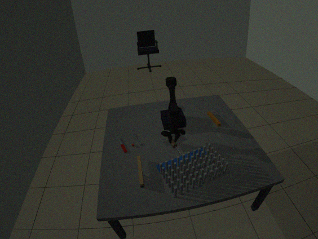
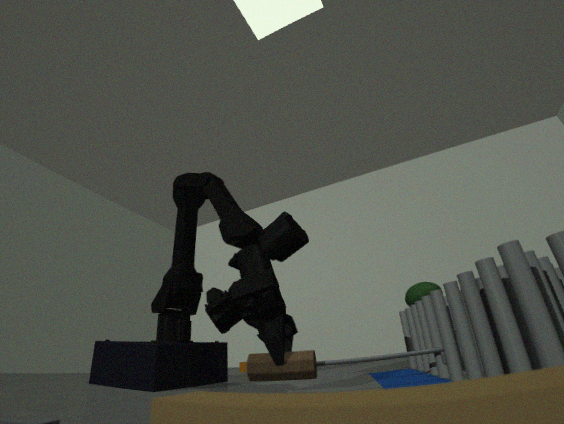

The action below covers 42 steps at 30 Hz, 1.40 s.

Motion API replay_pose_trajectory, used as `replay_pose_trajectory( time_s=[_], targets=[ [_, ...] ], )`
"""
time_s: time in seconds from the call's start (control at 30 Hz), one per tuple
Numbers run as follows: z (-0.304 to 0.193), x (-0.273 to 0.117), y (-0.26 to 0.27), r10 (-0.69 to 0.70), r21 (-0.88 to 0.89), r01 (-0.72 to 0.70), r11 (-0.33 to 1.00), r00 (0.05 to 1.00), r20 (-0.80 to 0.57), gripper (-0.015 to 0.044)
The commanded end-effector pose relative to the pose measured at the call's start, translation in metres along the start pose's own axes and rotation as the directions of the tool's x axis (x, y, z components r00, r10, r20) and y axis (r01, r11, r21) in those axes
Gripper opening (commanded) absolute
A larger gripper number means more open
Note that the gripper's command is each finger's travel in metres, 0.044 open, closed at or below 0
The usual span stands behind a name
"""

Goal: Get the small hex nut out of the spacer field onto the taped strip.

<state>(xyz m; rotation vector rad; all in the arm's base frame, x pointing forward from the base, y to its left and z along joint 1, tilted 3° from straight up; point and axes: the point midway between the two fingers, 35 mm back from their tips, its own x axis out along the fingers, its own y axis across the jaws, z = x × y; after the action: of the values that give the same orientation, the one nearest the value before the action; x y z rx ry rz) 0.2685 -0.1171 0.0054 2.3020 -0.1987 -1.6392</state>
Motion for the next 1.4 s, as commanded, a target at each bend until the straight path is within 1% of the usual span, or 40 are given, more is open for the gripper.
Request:
replay_pose_trajectory(
  time_s=[0.0,1.37],
  targets=[
    [-0.006,0.0,0.003,0.007,0.009,-0.007,1.0,1.0,-0.006,0.0],
    [-0.032,0.007,0.003,0.008,0.011,-0.007,1.0,1.0,-0.008,0.0]
  ],
)
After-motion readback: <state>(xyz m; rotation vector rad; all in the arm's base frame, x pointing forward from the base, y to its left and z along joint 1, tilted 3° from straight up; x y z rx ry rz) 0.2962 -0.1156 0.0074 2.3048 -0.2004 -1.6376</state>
